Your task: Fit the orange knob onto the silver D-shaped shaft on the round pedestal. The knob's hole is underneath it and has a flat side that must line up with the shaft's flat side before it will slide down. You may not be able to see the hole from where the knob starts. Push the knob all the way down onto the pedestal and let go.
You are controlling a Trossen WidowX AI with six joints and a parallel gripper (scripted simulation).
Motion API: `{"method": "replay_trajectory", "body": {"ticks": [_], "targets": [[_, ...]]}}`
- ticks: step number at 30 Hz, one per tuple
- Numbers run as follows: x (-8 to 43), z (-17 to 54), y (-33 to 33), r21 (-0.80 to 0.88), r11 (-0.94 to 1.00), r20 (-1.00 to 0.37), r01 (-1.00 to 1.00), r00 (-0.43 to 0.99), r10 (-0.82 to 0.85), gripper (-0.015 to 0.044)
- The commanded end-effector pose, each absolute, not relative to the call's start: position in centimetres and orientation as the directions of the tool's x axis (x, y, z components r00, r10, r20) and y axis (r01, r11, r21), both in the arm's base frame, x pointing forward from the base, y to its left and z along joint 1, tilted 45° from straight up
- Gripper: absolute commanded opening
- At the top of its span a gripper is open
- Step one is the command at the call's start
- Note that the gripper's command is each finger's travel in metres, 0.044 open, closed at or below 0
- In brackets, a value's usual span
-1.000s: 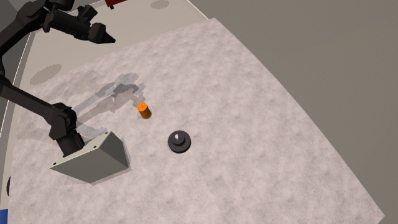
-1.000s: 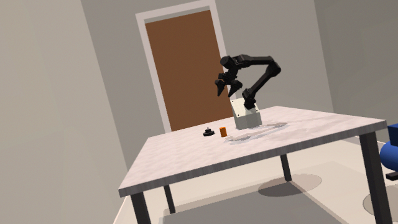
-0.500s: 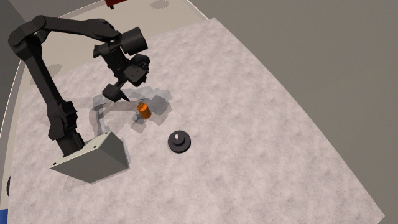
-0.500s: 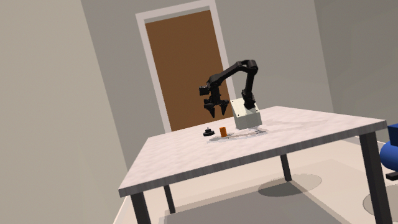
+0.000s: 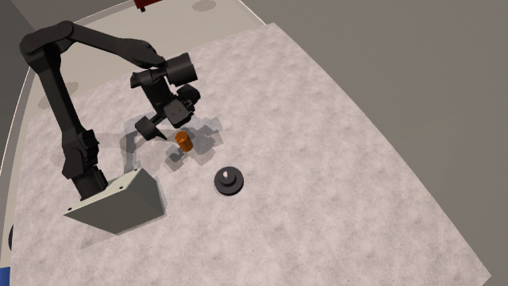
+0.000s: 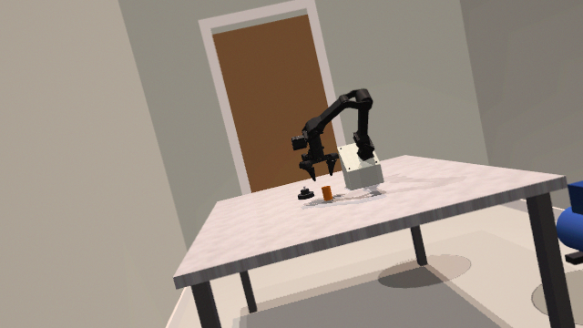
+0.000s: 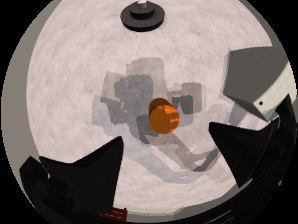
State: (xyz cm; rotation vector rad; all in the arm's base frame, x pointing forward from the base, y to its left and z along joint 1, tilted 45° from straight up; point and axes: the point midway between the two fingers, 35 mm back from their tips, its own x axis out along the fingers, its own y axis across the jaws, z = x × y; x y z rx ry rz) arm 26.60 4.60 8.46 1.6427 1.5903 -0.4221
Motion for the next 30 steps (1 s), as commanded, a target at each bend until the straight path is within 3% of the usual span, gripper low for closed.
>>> {"method": "replay_trajectory", "body": {"ticks": [1,30], "targets": [[26.7,7.8,5.2,0.301,0.095,-0.711,0.949,0.157,0.685,0.0440],[27.5,4.2,8.6,0.301,0.096,-0.713,0.949,0.156,0.684,0.0440]]}}
